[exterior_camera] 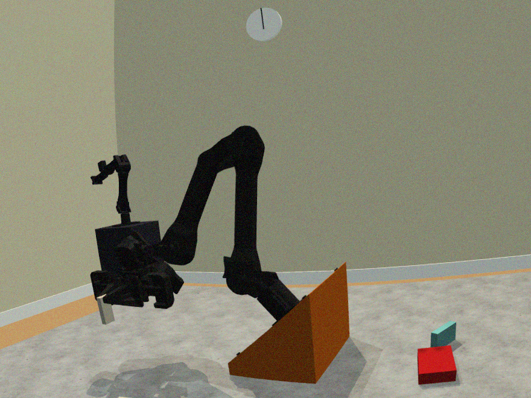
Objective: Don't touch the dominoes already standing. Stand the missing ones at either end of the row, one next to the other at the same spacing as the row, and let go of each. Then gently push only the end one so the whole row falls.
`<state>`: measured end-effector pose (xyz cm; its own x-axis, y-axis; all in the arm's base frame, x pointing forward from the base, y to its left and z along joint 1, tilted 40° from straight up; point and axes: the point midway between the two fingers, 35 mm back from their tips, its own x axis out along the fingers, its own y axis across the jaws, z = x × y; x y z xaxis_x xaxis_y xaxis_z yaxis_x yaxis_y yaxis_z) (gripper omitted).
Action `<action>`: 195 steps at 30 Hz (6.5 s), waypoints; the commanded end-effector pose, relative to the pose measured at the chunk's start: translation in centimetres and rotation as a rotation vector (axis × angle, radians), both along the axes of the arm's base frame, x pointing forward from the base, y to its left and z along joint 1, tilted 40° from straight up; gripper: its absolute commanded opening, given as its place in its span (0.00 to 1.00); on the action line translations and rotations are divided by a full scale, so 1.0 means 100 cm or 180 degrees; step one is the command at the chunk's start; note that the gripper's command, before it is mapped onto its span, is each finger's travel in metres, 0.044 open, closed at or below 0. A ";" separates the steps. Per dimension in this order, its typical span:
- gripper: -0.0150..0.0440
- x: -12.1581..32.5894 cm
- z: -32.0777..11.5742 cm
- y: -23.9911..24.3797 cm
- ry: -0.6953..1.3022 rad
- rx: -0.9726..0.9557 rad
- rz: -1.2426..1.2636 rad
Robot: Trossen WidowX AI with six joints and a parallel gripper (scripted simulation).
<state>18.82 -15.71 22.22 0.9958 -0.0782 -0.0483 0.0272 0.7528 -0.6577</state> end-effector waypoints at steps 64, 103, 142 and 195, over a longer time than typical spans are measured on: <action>0.30 -0.003 -0.087 -0.071 0.0008 0.0010 0.0000; 1.00 0.033 -0.042 -0.063 0.0165 0.1044 -0.0346; 1.00 0.032 -0.018 -0.017 0.0063 0.3681 -0.5571; 0.44 0.041 -0.028 -0.025 0.0076 0.3709 -0.5585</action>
<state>21.90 -20.48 16.11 -0.0918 -0.6292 -0.7718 0.9951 -0.0864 -0.0480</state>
